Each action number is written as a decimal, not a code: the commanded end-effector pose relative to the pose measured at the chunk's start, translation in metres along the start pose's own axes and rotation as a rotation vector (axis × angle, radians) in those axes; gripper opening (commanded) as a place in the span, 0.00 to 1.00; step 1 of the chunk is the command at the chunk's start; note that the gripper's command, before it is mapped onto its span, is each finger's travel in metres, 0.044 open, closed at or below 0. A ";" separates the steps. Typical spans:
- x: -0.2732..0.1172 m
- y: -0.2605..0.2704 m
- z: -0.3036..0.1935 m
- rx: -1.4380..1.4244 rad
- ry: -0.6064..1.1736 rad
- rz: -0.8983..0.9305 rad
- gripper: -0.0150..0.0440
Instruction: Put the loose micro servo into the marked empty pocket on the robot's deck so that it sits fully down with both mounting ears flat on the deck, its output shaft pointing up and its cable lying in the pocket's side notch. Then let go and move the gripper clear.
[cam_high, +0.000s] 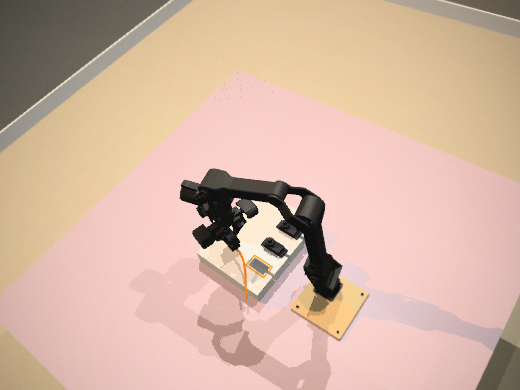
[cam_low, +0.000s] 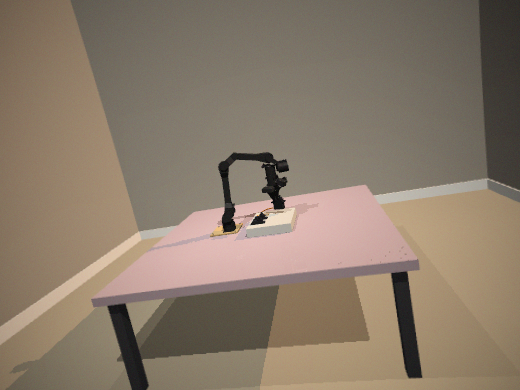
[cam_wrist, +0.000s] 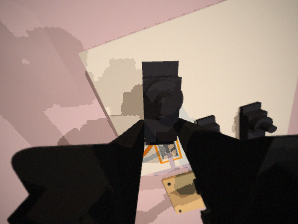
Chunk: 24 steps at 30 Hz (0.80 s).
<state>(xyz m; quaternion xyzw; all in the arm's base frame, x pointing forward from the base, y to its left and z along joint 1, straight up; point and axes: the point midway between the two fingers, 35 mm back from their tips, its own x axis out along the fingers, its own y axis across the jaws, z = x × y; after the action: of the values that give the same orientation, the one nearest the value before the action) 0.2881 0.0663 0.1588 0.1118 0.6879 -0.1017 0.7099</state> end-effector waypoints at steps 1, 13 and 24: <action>-0.002 0.001 0.001 -0.157 -0.004 0.002 0.25; -0.002 0.000 0.000 -0.277 -0.004 0.002 0.25; -0.001 -0.010 -0.039 -0.277 0.000 0.002 0.25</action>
<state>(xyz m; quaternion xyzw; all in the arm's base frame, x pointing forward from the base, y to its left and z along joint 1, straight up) 0.2631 0.0674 0.1578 0.0116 0.6973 -0.0051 0.7167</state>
